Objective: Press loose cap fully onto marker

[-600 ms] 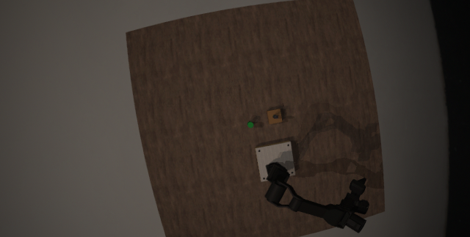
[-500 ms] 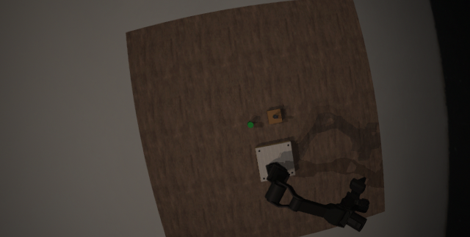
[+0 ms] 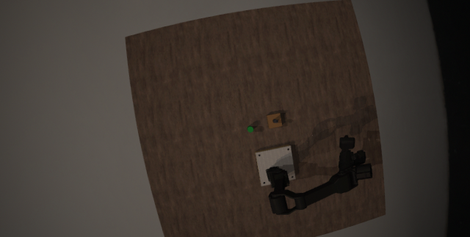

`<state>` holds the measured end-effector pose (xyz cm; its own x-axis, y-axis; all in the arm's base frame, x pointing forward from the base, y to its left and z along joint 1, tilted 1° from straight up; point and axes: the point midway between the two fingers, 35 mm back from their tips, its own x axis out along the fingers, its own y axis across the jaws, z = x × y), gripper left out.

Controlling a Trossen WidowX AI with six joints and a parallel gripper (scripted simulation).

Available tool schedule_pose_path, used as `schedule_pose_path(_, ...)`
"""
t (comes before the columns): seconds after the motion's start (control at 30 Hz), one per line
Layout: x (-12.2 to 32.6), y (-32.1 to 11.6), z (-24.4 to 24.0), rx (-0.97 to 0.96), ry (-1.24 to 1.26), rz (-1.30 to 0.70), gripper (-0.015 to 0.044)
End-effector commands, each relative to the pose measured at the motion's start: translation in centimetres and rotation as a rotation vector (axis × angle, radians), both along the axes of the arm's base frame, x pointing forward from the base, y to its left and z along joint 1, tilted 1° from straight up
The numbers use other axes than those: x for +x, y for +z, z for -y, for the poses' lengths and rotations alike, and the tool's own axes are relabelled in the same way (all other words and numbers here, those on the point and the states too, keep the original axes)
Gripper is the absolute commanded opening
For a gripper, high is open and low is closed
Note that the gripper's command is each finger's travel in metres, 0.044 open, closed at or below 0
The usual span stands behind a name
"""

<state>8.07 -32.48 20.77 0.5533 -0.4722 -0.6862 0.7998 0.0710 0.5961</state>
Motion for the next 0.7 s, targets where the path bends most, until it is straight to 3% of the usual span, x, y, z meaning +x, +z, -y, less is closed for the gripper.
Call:
schedule_pose_path(0.0,3.8,-1.4,-1.9,0.081,0.082,-0.029,0.0242)
schedule_pose_path(0.37,14.6,-4.4,-12.0,0.305,0.311,-0.173,0.0242)
schedule_pose_path(0.67,18.4,-6.7,-22.8,0.388,0.507,-0.403,0.0242)
